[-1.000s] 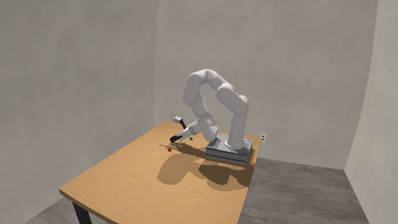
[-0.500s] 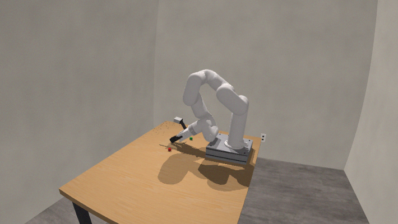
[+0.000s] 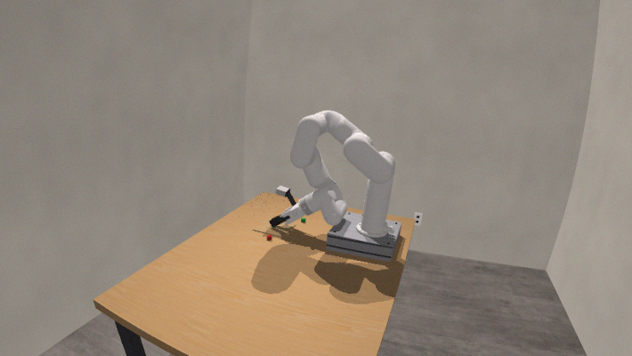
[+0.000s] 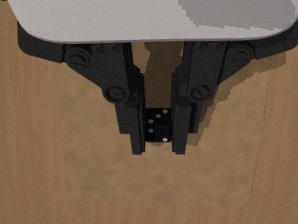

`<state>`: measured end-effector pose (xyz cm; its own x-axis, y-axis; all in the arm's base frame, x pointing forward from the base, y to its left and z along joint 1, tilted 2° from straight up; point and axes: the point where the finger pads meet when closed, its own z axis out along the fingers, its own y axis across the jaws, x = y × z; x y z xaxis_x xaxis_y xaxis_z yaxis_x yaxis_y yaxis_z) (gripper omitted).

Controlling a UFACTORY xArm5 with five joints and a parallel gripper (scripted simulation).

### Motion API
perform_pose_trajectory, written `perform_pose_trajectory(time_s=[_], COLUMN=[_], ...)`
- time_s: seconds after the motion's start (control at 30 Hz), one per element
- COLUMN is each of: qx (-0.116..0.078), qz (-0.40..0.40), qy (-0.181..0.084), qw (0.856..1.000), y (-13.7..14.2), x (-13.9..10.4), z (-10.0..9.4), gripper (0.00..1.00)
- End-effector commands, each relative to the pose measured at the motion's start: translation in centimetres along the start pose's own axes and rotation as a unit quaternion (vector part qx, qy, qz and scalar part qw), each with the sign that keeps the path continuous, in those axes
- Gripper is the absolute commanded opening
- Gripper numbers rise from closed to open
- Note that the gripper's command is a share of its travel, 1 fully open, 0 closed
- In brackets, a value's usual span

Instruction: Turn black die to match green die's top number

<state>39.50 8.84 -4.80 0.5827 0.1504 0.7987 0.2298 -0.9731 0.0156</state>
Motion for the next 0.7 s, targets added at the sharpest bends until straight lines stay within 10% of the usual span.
perform_pose_trajectory(time_s=[0.0, 0.67], qx=[0.000, 0.000], qz=[0.000, 0.000], qy=[0.001, 0.001], qw=[1.000, 1.000], y=[0.00, 0.00], x=[0.07, 0.07], z=[-0.01, -0.01], gripper=[0.11, 0.23])
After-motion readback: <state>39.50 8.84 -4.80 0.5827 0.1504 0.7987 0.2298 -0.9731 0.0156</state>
